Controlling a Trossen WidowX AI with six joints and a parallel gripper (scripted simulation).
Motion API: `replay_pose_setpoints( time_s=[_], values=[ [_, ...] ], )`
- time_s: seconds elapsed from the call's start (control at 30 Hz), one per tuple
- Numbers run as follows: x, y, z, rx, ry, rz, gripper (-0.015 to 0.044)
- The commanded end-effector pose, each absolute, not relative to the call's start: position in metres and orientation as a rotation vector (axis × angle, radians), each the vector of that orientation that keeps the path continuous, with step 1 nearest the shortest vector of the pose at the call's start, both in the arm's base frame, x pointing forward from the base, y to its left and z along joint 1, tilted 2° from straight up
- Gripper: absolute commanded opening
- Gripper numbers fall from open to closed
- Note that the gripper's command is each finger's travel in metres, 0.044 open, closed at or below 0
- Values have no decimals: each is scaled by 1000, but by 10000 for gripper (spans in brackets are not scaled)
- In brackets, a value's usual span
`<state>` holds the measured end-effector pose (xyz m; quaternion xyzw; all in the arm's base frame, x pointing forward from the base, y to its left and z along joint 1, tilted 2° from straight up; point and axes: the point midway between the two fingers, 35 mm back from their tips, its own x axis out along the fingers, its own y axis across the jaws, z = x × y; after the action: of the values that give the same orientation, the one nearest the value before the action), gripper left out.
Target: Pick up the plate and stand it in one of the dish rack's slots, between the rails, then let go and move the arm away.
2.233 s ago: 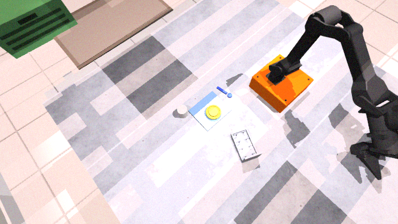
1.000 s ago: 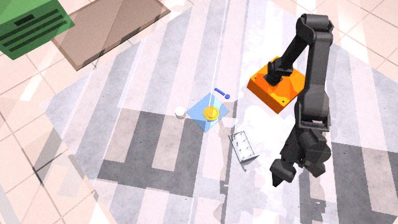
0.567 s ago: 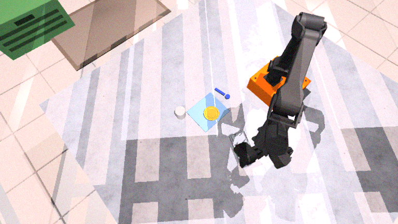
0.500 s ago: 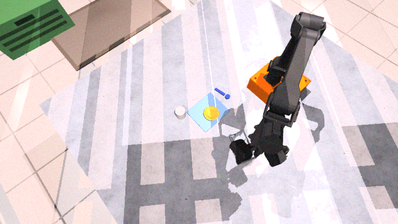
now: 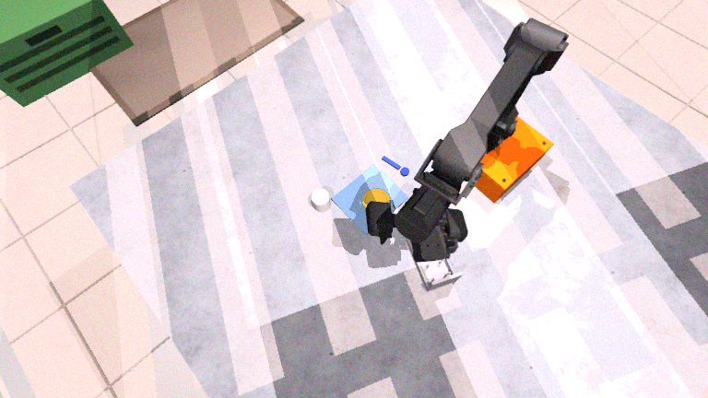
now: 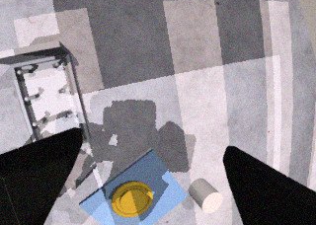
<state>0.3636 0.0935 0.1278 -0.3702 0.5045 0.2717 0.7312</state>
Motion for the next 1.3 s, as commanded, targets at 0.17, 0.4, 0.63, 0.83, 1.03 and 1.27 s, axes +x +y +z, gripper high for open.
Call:
replay_pose_setpoints(
  time_s=[0.17, 0.4, 0.63, 0.83, 1.03, 1.27],
  values=[
    [355, 41, 125, -595, 1284, 444, 400],
    [342, 1, 125, -409, 1407, 310, 400],
    [324, -34, 126, -232, 1511, 179, 400],
    [311, -56, 129, -90, 1574, 79, 400],
    [314, -58, 104, -85, 1576, 76, 400],
    [307, -59, 15, -85, 1576, 76, 400]
  ],
)
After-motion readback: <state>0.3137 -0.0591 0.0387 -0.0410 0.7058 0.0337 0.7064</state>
